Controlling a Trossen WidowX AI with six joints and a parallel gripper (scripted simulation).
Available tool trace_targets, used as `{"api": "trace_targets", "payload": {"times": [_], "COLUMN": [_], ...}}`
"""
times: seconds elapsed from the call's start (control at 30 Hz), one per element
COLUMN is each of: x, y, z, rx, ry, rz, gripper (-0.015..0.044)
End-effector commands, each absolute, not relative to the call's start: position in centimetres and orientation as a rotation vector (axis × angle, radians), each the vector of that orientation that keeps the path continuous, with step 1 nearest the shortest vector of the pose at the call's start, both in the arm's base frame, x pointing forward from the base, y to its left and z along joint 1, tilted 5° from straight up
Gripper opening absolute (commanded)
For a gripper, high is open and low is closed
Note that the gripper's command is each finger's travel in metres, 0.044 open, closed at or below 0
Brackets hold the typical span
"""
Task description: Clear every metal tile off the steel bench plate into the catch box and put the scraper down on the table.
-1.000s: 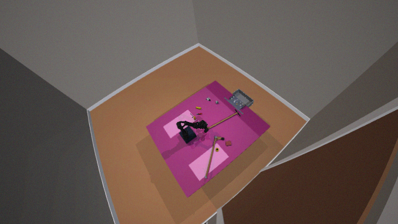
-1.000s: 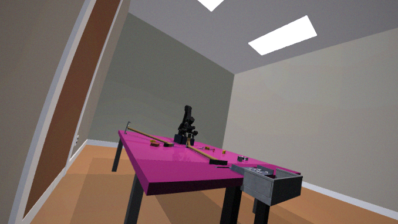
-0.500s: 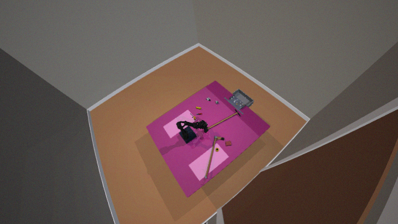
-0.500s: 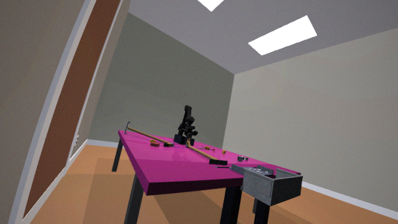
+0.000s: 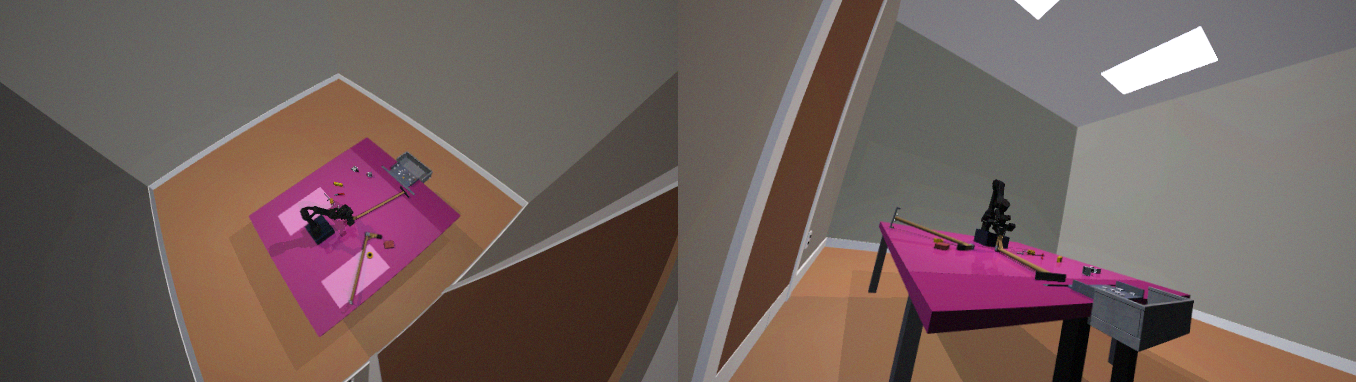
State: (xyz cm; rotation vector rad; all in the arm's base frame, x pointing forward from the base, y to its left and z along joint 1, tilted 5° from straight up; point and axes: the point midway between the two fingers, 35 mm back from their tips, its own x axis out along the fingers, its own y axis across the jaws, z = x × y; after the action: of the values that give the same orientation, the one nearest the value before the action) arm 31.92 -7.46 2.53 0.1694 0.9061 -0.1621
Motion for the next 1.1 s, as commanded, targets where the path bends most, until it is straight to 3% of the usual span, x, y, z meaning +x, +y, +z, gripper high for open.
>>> {"api": "trace_targets", "payload": {"times": [0.0, 1.07], "x": [32.2, 32.5], "y": [-6.8, -3.2], "z": [2.7, 3.1], "rx": [0.164, 0.114], "ry": [0.902, 0.900], "rz": [-0.146, -0.039], "gripper": [0.0000, 0.0000]}}
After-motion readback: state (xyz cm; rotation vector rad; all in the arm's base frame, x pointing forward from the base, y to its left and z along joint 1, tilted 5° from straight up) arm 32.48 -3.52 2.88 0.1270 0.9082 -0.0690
